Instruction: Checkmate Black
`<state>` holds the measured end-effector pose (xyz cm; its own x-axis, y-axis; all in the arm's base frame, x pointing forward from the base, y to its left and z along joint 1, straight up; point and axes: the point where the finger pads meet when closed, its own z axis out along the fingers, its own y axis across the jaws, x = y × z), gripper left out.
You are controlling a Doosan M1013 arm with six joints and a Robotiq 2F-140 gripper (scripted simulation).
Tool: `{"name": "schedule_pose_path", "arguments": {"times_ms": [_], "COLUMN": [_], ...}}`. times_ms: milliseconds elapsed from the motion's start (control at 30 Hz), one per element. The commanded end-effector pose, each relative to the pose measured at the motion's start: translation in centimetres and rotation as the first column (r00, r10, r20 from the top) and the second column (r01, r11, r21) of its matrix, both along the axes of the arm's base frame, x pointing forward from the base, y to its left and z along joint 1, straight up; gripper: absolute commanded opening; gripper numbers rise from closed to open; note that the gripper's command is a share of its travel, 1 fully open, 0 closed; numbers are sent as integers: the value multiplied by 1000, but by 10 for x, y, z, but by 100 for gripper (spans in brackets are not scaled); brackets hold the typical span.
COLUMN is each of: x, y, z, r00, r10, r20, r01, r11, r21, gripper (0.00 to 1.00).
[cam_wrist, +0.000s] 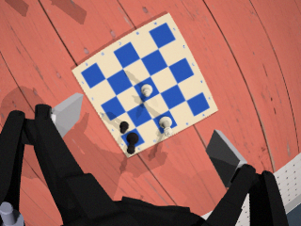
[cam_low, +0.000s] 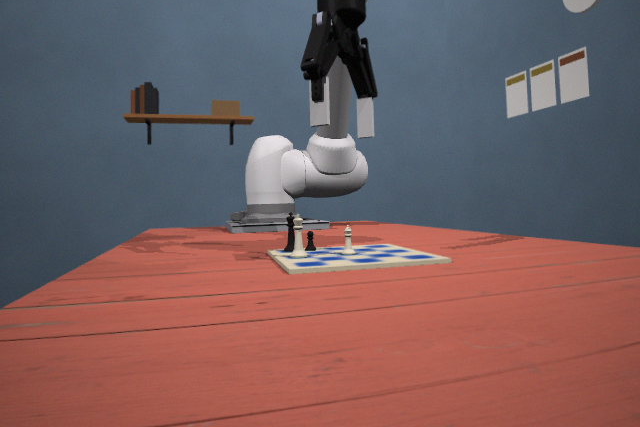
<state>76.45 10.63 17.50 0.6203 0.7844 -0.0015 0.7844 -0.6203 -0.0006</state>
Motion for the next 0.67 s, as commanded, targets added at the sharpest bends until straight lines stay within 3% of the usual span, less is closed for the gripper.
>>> {"name": "schedule_pose_path", "arguments": {"times_ms": [0, 633], "x": [0, 0], "y": [0, 0], "z": [0, 0], "r00": [1000, 1000], "r10": [0, 0], "r20": [0, 0], "r01": [0, 0], "r11": [1000, 1000], "r21": [0, 0], "gripper": [100, 100]}}
